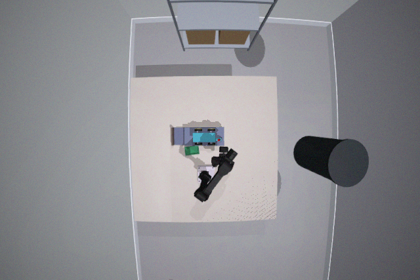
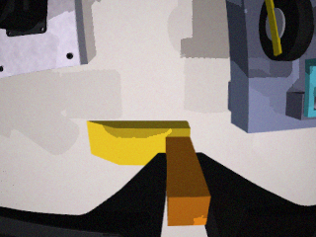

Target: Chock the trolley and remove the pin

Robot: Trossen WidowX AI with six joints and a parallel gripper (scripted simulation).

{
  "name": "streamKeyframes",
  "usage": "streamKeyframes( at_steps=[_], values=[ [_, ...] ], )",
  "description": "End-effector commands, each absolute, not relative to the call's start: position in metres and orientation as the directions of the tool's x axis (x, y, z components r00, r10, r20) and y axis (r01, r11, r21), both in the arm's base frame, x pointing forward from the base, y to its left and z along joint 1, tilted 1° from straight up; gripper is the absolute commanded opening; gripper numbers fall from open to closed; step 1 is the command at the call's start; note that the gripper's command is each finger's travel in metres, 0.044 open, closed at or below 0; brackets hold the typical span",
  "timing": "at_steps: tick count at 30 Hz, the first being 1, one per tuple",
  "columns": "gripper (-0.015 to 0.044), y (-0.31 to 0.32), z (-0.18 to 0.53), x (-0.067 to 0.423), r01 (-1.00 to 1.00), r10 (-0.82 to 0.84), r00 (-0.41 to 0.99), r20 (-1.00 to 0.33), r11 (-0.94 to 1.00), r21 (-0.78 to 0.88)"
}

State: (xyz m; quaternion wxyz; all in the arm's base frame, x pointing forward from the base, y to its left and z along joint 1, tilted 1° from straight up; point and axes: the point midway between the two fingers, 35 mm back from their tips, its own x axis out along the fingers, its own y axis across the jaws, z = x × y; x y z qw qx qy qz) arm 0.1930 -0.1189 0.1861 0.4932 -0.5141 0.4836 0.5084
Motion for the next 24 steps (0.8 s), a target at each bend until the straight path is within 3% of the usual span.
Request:
streamKeyframes(
  at_steps=[1, 24],
  values=[
    [0.0000, -0.106, 0.186, 0.195, -0.996, 0.002, 0.018, -1.000, -0.085, -0.018],
    [0.0000, -0.030, 0.181, 0.204, -0.994, 0.008, 0.019, -1.000, -0.108, -0.019]
  ],
)
